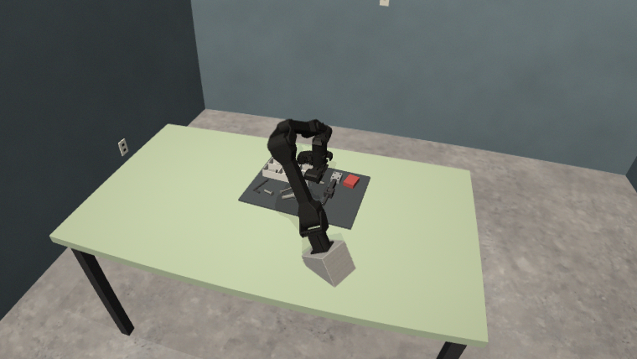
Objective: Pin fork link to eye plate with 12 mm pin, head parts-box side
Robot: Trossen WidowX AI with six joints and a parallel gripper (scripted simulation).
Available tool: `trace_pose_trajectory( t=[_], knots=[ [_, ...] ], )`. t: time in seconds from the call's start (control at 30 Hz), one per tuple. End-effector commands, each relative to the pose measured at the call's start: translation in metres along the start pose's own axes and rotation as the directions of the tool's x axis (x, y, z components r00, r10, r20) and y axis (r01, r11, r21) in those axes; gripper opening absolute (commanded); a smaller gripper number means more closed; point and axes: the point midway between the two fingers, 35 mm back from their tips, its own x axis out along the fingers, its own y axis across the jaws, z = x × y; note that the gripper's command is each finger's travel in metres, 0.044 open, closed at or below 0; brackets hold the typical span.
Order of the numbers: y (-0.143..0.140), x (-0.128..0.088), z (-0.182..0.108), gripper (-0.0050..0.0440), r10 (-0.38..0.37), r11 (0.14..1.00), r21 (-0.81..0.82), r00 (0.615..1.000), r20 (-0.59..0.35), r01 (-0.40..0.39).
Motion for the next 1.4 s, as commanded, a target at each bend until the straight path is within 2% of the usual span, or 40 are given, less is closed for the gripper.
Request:
trace_pose_trajectory(
  t=[0.0, 1.37],
  knots=[
    [-0.0061, -0.0087, 0.0040, -0.0050, -0.029, 0.999, -0.016, 1.000, 0.006, 0.029],
    [-0.0095, -0.0003, 0.0058, -0.0050, -0.024, 1.000, -0.008, 0.996, -0.092, 0.024]
  ],
)
